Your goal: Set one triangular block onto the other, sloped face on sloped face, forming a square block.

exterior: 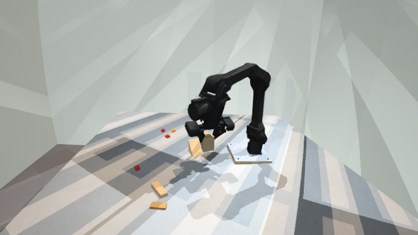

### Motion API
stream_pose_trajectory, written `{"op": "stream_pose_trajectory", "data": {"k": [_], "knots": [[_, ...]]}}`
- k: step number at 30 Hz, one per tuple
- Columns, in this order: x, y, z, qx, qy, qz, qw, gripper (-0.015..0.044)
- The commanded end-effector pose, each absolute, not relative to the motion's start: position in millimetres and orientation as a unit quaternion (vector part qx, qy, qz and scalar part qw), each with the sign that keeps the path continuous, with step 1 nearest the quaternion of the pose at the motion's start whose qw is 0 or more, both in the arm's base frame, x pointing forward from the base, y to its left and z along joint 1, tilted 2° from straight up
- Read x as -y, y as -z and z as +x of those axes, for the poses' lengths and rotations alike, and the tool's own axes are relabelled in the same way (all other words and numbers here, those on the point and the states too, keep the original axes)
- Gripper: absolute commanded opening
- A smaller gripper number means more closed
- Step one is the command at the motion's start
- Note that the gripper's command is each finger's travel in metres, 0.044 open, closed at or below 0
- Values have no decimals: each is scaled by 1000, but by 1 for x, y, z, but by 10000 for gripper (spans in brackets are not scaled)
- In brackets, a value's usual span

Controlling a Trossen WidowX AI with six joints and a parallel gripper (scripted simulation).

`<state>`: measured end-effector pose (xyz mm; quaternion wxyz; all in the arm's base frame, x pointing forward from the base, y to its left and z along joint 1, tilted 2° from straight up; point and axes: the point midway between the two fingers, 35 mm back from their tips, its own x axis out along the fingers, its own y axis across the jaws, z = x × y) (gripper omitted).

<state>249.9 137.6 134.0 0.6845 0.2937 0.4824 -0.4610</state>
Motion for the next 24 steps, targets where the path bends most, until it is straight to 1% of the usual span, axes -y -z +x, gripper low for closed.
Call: {"op": "stream_pose_trajectory", "data": {"k": [1,11,15,24], "knots": [[-124,-150,257,-477,455,301,689,0],[-85,-174,268,-475,457,299,690,0],[-82,-175,269,-475,457,299,690,0],[-71,-142,276,-474,457,299,691,0]]}}
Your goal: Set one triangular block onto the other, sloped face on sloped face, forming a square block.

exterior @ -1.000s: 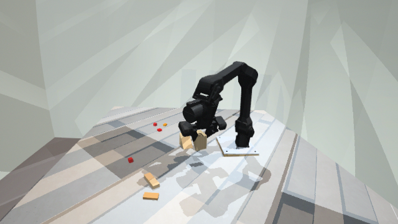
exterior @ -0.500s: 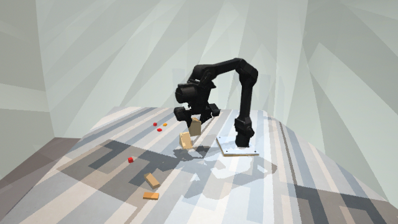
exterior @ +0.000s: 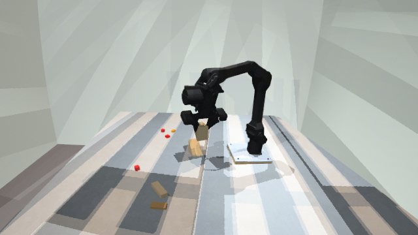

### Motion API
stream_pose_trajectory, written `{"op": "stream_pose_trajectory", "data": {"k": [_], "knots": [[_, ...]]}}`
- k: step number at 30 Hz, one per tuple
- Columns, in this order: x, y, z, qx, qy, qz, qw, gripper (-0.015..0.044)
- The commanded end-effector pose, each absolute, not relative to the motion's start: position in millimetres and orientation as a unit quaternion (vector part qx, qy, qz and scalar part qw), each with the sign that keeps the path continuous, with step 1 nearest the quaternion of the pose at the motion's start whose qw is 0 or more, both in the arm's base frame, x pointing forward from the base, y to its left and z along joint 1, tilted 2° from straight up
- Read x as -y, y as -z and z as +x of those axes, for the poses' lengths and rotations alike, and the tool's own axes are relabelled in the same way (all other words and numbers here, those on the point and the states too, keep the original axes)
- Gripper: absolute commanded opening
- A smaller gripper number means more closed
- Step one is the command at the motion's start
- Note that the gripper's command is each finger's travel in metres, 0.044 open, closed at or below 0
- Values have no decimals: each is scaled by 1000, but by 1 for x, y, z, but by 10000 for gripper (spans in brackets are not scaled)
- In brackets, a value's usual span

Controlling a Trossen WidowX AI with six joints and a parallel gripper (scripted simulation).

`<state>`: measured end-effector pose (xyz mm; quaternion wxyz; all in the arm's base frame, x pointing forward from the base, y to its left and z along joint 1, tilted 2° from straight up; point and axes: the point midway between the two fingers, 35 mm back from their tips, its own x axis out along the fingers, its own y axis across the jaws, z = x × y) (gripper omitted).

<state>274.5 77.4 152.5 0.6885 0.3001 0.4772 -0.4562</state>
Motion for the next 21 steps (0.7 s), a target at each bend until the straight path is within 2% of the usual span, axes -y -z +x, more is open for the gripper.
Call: {"op": "stream_pose_trajectory", "data": {"k": [1,21], "knots": [[-70,-138,277,-474,457,299,691,0],[-44,-73,284,-473,457,298,691,0]]}}
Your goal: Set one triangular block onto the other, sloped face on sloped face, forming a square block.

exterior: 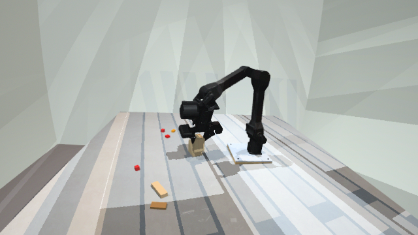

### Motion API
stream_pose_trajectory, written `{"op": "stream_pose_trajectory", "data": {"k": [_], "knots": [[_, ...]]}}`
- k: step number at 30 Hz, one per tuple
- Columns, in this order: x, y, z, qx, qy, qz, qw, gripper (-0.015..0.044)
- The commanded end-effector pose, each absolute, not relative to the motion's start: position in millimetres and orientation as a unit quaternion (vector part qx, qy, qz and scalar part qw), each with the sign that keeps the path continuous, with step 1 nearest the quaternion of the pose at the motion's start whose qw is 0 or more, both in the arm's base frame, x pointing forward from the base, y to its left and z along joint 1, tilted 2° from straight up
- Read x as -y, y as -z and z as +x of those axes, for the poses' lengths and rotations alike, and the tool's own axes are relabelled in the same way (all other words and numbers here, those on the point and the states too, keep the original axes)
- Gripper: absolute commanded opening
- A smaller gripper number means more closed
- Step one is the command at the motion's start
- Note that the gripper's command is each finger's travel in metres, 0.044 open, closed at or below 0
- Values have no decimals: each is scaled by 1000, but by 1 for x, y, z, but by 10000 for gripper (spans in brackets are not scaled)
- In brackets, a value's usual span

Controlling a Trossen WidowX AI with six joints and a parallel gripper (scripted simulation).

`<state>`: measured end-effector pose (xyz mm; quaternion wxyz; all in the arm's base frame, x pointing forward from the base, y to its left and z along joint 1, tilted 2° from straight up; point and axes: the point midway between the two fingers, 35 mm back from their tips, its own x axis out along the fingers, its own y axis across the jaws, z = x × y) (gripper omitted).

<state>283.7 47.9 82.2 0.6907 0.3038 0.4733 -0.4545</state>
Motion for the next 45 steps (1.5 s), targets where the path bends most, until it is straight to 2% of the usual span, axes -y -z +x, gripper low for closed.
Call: {"op": "stream_pose_trajectory", "data": {"k": [1,45], "knots": [[-44,-73,284,-473,457,298,691,0],[-43,-75,284,-467,454,300,697,0]]}}
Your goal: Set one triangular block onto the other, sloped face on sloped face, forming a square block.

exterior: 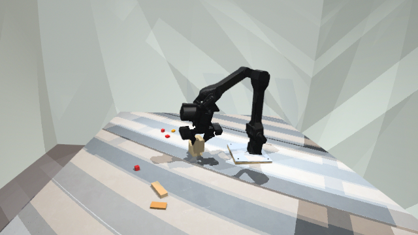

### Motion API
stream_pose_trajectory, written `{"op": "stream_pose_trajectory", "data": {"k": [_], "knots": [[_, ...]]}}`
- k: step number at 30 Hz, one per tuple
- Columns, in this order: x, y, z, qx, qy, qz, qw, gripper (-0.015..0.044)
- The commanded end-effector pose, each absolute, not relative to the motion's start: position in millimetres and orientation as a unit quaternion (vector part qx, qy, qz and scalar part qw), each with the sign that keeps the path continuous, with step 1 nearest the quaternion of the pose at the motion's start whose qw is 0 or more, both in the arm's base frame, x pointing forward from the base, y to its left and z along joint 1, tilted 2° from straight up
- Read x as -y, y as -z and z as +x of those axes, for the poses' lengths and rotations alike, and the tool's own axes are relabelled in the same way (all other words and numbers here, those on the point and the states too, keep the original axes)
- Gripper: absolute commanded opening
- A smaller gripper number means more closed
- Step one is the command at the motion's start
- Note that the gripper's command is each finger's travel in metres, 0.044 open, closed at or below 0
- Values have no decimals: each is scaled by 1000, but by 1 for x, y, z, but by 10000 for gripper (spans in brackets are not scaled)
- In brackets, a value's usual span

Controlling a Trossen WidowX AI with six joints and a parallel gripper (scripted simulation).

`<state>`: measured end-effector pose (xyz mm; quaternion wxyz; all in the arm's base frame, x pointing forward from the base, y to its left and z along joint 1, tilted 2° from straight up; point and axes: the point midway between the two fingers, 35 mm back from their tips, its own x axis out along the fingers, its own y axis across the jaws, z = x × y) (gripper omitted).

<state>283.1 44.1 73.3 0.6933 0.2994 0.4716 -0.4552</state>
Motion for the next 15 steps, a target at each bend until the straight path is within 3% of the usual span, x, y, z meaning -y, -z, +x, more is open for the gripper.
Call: {"op": "stream_pose_trajectory", "data": {"k": [1,15], "knots": [[-43,-74,285,-467,454,300,697,0],[-40,-66,286,-467,454,300,697,0]]}}
